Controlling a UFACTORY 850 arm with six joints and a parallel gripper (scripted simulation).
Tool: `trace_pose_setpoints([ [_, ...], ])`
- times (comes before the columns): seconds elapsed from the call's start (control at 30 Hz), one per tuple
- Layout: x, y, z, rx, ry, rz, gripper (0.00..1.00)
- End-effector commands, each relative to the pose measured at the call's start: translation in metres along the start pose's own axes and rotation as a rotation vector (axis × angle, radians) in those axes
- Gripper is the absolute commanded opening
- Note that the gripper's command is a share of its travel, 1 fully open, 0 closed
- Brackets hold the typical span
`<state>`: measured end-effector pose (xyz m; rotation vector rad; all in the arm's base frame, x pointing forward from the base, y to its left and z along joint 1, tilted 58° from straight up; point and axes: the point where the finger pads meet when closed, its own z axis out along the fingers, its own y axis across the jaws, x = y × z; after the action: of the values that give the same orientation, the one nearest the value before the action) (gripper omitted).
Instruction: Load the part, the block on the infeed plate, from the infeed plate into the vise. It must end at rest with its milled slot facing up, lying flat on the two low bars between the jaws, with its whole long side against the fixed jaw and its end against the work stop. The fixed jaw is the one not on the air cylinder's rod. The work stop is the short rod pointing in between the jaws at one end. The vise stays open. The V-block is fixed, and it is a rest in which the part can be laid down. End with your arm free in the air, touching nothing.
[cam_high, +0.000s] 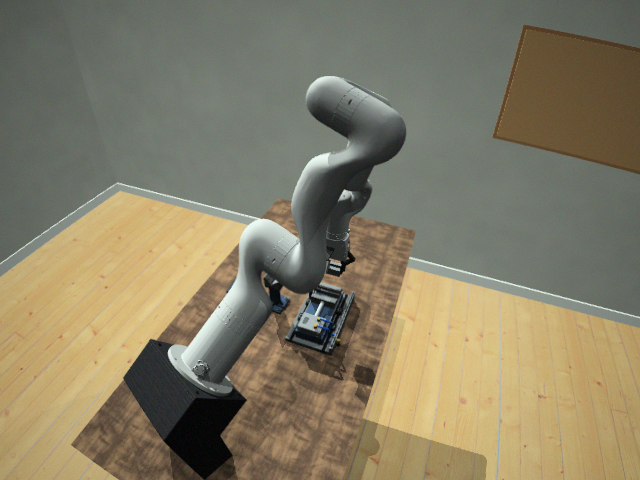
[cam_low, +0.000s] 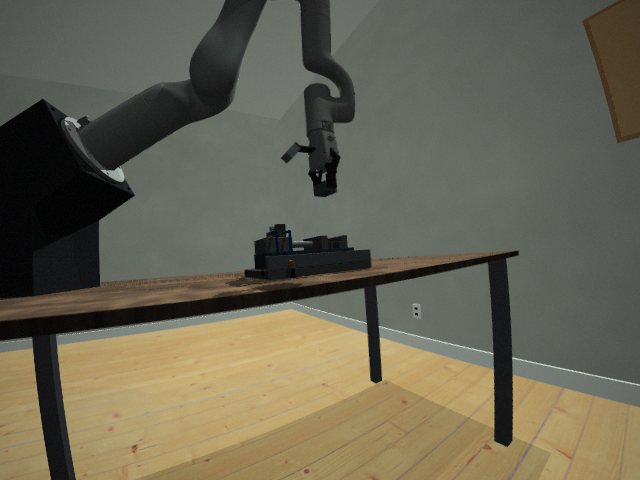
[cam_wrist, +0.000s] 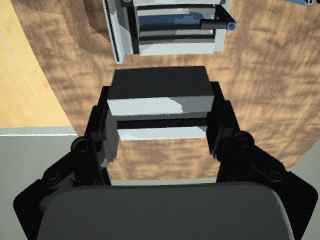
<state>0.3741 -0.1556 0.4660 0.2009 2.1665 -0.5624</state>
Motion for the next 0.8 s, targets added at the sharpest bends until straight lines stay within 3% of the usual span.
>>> trace_pose_setpoints([
  [0.0,-0.001,0.000,0.002,0.001,-0.002,0.000,0.00],
  [0.77,-0.001,0.000,0.032,0.001,-0.001,0.000,0.00],
])
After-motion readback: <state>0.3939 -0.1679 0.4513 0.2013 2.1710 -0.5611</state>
